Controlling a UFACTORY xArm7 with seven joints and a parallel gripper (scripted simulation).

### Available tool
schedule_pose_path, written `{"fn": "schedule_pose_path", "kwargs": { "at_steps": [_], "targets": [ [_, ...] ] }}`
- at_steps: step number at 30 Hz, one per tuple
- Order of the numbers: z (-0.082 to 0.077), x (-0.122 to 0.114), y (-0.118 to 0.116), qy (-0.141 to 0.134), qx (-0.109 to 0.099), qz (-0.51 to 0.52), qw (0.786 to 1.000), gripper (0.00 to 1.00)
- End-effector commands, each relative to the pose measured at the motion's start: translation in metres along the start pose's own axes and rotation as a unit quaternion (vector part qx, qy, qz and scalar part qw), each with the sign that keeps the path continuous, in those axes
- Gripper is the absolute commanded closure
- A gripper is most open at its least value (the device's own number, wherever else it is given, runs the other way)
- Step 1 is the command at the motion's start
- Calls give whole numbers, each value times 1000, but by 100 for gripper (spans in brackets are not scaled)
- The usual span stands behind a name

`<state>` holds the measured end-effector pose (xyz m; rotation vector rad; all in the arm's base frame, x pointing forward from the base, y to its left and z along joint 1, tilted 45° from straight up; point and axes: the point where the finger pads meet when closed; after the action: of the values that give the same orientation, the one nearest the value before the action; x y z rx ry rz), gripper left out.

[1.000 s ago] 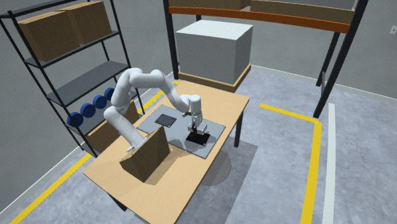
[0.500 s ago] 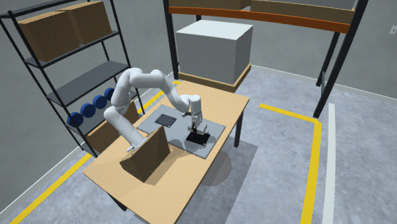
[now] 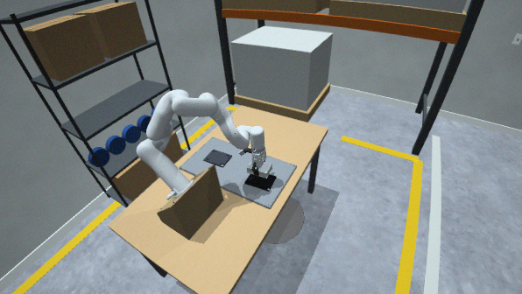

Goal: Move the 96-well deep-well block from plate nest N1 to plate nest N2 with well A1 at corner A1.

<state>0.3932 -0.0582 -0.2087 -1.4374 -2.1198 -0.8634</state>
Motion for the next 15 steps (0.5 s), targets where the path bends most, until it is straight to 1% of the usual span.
{"fn": "schedule_pose_path", "kwargs": {
  "at_steps": [1, 6, 8, 15],
  "targets": [
    [4, -2, 1, -3, -1, 0, 1000, 100],
    [13, -2, 1, -3, -1, 0, 1000, 100],
    [13, -2, 1, -3, -1, 0, 1000, 100],
    [24, -2, 1, -3, -1, 0, 1000, 100]
  ]
}}
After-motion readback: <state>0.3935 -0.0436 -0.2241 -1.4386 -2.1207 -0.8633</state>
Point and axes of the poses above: the point where the finger pads meet when closed, its own z axis out along the fingers, its own y axis across the jaws, x = y × z, and after that the axes turned 14 degrees about -z, right-handed
